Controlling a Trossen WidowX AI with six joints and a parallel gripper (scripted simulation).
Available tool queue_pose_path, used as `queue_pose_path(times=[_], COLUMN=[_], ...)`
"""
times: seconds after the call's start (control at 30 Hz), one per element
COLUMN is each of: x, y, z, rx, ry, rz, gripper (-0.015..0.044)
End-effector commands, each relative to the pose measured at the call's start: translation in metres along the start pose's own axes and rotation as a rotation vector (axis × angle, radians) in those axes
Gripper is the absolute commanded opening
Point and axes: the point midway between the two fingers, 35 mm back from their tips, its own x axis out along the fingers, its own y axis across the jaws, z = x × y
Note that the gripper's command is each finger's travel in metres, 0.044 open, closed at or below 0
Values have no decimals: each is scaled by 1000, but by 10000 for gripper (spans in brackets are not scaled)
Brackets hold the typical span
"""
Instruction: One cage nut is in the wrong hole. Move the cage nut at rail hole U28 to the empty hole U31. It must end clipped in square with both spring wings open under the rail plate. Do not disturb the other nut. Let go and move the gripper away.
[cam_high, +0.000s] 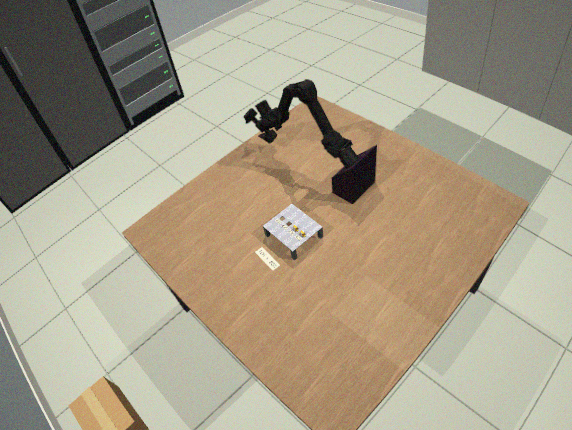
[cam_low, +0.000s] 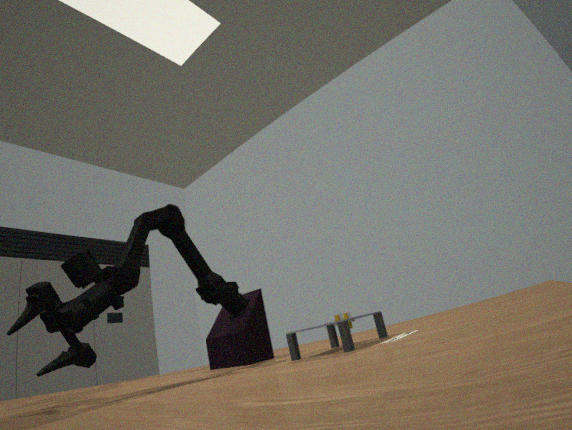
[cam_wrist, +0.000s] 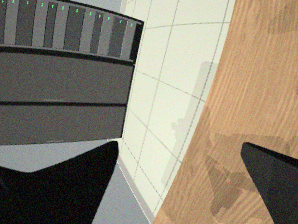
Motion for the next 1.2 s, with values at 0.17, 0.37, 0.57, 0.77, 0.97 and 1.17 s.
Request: queue_pose_path(times=[0.17,0.37,0.57,0.77,0.97,1.17], x=[0,-21,-69,-109,-179,-270], y=[-30,-39,-56,-85,-124,-160], z=[-119,-201,-281,-331,-387,-423], rx=[-251,-408,-568,-829,-1263,-1804], ry=[274,483,752,925,1181,1462], rz=[-127,-142,-158,-172,-114,87], gripper=[440,440,440,440,440,440])
